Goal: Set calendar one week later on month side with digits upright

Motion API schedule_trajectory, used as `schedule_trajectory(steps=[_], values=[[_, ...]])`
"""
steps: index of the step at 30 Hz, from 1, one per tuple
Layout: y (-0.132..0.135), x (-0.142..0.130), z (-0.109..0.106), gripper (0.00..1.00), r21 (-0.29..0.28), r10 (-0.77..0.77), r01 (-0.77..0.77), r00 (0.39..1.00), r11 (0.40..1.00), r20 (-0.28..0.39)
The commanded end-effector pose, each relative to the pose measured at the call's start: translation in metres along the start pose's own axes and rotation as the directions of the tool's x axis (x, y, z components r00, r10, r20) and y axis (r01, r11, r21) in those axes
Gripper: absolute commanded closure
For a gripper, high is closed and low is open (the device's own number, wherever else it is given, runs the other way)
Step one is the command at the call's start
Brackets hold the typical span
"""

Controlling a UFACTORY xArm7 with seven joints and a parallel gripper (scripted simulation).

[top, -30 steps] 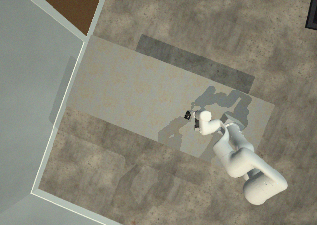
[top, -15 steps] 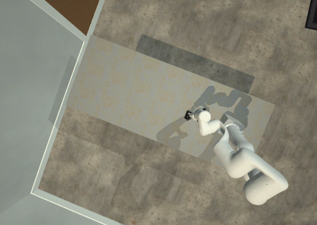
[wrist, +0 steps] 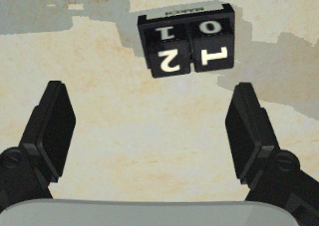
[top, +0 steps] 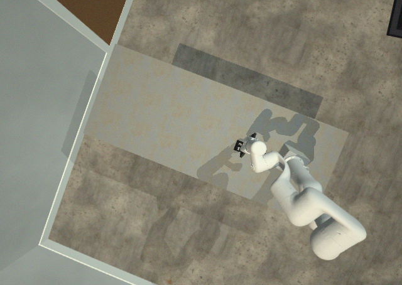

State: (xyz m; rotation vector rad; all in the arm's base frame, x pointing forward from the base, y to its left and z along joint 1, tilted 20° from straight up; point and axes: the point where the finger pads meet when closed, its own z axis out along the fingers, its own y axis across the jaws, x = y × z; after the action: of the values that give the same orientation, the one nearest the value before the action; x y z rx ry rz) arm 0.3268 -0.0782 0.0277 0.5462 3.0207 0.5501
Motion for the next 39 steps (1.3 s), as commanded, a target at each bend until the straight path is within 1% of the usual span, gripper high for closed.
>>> schedule_trajectory(steps=[1, 3, 6, 8, 12, 13, 14, 15, 16, 20, 22, 24, 27, 28, 29, 30, 31, 32, 33, 34, 36, 39], values=[[0.0011, -0.0024, -0.0018, 0.0, -0.012, -0.164, 0.164, 0.986, 0.986, 0.01], [0.0017, -0.0029, -0.0022, 0.0, -0.01, -0.235, 0.235, 0.972, 0.972, 0.011], [0.0018, -0.003, -0.0023, 0.0, -0.01, -0.241, 0.241, 0.971, 0.971, 0.011], [0.0029, -0.004, -0.0031, 0.0, -0.007, -0.371, 0.371, 0.929, 0.929, 0.012], [0.0036, -0.0046, -0.0036, 0.0, -0.005, -0.452, 0.452, 0.892, 0.892, 0.013], [0.0041, -0.0051, -0.004, 0.0, -0.003, -0.504, 0.504, 0.863, 0.864, 0.013], [0.0042, -0.0052, -0.0041, 0.0, -0.003, -0.515, 0.515, 0.857, 0.857, 0.013], [0.0046, -0.0055, -0.0044, 0.0, -0.001, -0.557, 0.557, 0.83, 0.83, 0.013], [0.0048, -0.0057, -0.0045, 0.0, -0.001, -0.574, 0.574, 0.819, 0.819, 0.013], [0.0059, -0.0067, -0.0054, 0.0, 0.003, -0.679, 0.679, 0.734, 0.735, 0.012], [0.0059, -0.0067, -0.0054, 0.0, 0.003, -0.679, 0.679, 0.734, 0.735, 0.012], [0.0069, -0.0076, -0.0063, 0.0, 0.006, -0.766, 0.766, 0.643, 0.643, 0.011], [0.0074, -0.0081, -0.0067, 0.0, 0.008, -0.803, 0.803, 0.595, 0.595, 0.01], [0.0078, -0.0085, -0.007, 0.0, 0.009, -0.834, 0.834, 0.551, 0.551, 0.009], [0.0078, -0.0085, -0.0071, 0.0, 0.009, -0.837, 0.837, 0.547, 0.548, 0.009], [0.0083, -0.0089, -0.0074, 0.0, 0.01, -0.866, 0.866, 0.5, 0.5, 0.008], [0.0085, -0.0092, -0.0077, 0.0, 0.011, -0.884, 0.884, 0.467, 0.467, 0.007], [0.0087, -0.0093, -0.0078, 0.0, 0.011, -0.892, 0.892, 0.452, 0.452, 0.007], [0.009, -0.0096, -0.0081, 0.0, 0.012, -0.911, 0.911, 0.411, 0.411, 0.006], [0.0091, -0.0097, -0.0082, 0.0, 0.012, -0.914, 0.914, 0.406, 0.406, 0.006], [0.0098, -0.0104, -0.0088, 0.0, 0.014, -0.948, 0.947, 0.32, 0.32, 0.003], [0.0098, -0.0104, -0.0088, 0.0, 0.014, -0.949, 0.949, 0.315, 0.315, 0.003]])
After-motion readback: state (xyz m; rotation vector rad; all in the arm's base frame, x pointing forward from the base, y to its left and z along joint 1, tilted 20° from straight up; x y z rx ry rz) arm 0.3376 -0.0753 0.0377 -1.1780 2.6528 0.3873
